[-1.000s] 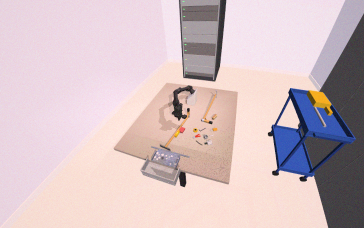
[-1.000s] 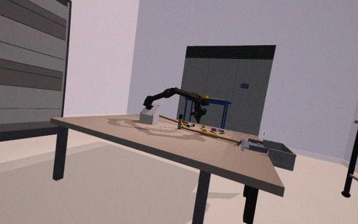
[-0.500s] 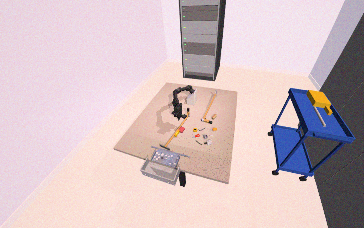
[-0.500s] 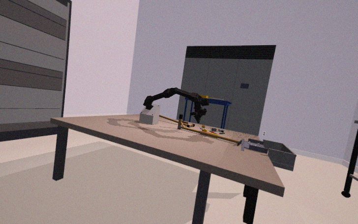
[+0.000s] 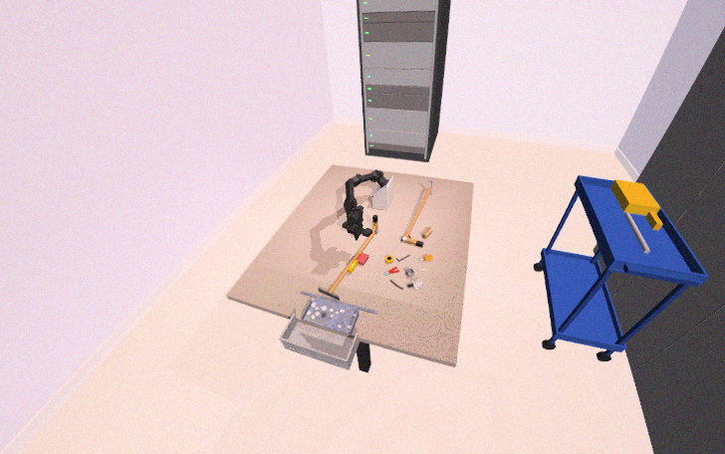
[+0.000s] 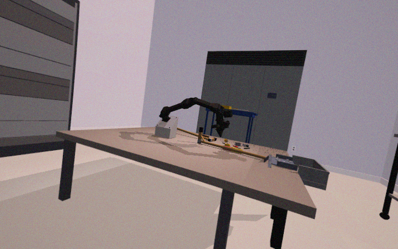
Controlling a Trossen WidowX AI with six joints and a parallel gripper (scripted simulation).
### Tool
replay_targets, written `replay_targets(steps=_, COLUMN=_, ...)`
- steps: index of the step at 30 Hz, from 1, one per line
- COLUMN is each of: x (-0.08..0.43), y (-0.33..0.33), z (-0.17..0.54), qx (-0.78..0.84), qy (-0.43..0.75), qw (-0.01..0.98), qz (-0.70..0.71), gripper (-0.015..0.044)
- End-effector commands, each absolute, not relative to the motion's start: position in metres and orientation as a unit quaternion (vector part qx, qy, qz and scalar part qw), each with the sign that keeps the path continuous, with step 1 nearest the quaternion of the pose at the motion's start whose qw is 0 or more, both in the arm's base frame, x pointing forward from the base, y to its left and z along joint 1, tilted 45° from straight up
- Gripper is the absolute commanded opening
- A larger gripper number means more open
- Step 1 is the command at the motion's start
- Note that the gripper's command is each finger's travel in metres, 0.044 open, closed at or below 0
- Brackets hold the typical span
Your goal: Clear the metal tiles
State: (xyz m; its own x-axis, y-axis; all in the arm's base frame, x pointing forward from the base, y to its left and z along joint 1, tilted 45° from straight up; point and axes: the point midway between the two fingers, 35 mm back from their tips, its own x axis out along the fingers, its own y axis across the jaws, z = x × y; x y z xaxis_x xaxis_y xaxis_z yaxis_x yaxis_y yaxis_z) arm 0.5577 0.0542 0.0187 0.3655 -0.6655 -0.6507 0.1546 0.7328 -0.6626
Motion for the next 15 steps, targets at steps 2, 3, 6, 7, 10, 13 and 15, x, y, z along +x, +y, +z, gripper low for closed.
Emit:
replay_targets(steps=2, x=0.5577, y=0.0542, z=0.0187, qx=-0.256, qy=0.499, qw=0.786, qz=-0.261, gripper=0.0)
replay_targets(steps=3, x=0.5577, y=0.0542, z=0.0187, qx=-0.256, qy=0.499, qw=0.786, qz=-0.261, gripper=0.0)
replay_targets(steps=6, x=0.5577, y=0.0542, z=0.0187, qx=-0.256, qy=0.499, qw=0.786, qz=-0.261, gripper=0.0)
replay_targets(steps=7, x=0.5577, y=0.0542, z=0.0187, qx=-0.256, qy=0.499, qw=0.786, qz=-0.261, gripper=0.0)
replay_targets(steps=10, x=0.5577, y=0.0542, z=0.0187, qx=-0.256, qy=0.499, qw=0.786, qz=-0.261, gripper=0.0)
replay_targets(steps=13, x=0.5577, y=0.0539, z=0.0187, qx=-0.256, qy=0.499, qw=0.786, qz=-0.261, gripper=0.0)
replay_targets(steps=15, x=0.5577, y=0.0545, z=0.0189, qx=-0.256, qy=0.499, qw=0.786, qz=-0.261, gripper=0.0026)
